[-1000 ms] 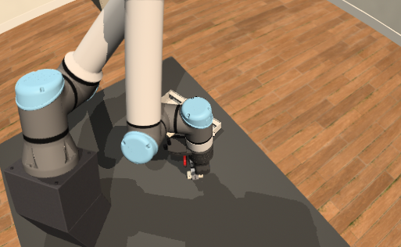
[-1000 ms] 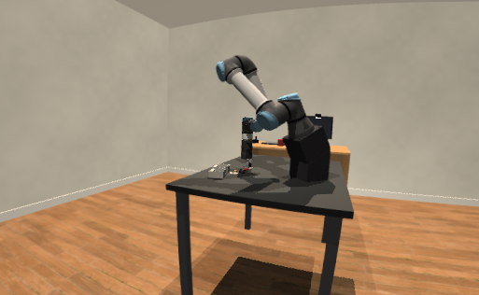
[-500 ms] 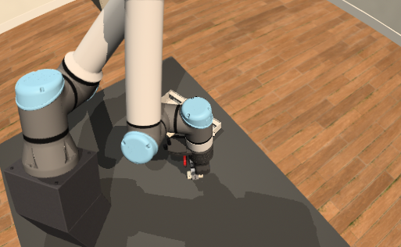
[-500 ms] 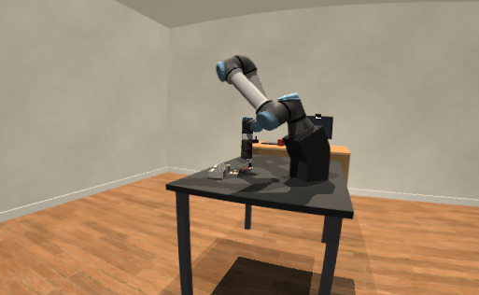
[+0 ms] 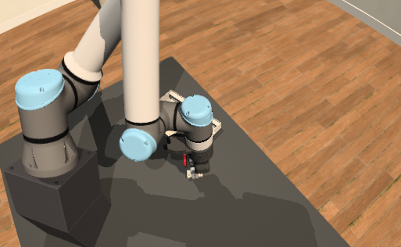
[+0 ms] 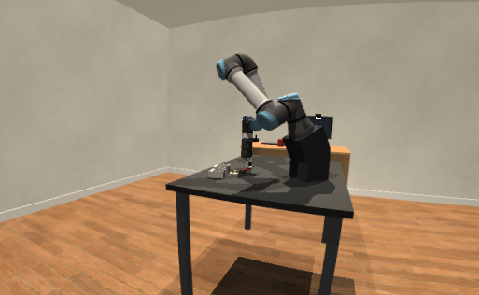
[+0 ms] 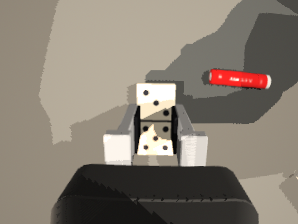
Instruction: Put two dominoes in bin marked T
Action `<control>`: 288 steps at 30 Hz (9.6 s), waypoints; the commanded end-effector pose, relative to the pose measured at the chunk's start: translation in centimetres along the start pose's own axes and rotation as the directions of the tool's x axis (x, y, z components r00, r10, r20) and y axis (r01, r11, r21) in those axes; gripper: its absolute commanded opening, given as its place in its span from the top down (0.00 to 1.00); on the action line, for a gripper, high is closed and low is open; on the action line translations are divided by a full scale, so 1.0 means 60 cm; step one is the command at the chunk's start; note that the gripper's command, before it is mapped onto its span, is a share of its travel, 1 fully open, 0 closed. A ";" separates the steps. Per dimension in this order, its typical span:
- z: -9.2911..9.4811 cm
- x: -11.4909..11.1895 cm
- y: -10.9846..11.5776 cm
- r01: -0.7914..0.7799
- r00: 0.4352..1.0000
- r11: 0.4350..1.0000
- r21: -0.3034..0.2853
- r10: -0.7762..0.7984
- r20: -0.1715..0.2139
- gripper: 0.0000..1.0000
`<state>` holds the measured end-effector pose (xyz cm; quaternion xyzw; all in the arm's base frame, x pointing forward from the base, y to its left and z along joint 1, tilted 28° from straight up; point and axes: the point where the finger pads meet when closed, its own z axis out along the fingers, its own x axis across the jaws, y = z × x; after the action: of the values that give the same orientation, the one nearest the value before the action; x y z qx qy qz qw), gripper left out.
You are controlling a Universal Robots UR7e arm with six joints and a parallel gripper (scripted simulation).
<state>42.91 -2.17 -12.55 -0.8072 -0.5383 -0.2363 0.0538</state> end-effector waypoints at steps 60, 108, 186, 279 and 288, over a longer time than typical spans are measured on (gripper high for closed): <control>-0.098 0.186 -0.040 0.603 0.797 0.797 -0.003 -0.603 0.001 0.51; -0.098 0.508 -0.110 0.921 -0.390 -0.390 -0.008 -0.921 0.010 0.51; -0.024 0.501 -0.108 0.733 -0.681 -0.681 0.001 -0.733 0.002 0.35; -0.322 0.501 -0.109 0.732 -0.681 -0.681 0.001 -0.732 0.001 0.00; -0.322 0.501 -0.109 0.732 -0.681 -0.681 0.001 -0.732 0.001 0.00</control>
<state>40.11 19.31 16.52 0.1707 -0.9550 -0.1433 -0.1957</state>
